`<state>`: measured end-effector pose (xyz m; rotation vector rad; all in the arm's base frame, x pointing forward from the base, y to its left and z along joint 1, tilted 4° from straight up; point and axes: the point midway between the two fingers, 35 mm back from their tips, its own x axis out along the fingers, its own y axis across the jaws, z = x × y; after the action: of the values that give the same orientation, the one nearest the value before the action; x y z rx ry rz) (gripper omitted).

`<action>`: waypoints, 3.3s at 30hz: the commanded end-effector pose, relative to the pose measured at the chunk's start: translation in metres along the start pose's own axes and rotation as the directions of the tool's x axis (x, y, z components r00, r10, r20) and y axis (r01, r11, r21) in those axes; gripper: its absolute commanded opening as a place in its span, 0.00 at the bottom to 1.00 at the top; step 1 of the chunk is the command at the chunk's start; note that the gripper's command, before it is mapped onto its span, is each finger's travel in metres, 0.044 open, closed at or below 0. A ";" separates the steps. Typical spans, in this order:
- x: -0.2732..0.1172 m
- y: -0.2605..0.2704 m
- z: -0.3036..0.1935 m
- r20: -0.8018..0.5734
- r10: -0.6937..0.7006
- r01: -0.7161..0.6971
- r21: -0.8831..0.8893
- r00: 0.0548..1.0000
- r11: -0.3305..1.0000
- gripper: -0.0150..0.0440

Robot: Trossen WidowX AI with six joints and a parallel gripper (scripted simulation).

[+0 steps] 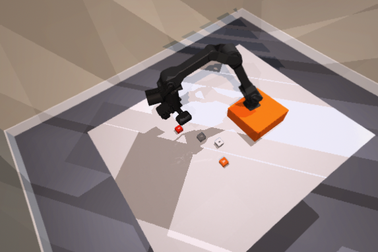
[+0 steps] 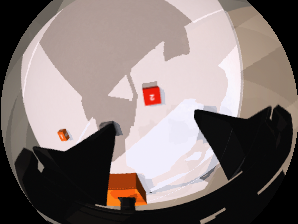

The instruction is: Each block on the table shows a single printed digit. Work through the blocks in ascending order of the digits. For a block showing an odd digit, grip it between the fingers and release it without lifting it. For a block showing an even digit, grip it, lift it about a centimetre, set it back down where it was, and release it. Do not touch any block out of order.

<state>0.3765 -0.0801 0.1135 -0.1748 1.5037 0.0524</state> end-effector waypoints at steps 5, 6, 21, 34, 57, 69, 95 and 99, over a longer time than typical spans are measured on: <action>-0.001 0.000 0.001 0.003 0.003 -0.003 -0.004 1.000 1.000 0.93; 0.003 0.000 0.001 0.003 0.003 -0.003 -0.004 1.000 1.000 0.93; 0.081 0.000 0.001 0.003 0.003 -0.003 -0.004 1.000 1.000 0.93; 0.103 0.000 0.001 0.003 0.003 -0.003 -0.004 1.000 1.000 0.93; 0.117 0.001 0.001 0.003 0.003 -0.003 -0.004 1.000 1.000 0.46; 0.117 0.001 0.001 0.003 0.003 -0.003 -0.004 1.000 1.000 0.46; 0.108 0.000 0.001 0.005 0.004 -0.004 0.002 1.000 1.000 0.46; 0.102 0.000 0.001 0.003 0.003 -0.003 -0.003 1.000 1.000 0.46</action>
<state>0.3817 -0.0874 0.0048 -0.1724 1.5122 0.0565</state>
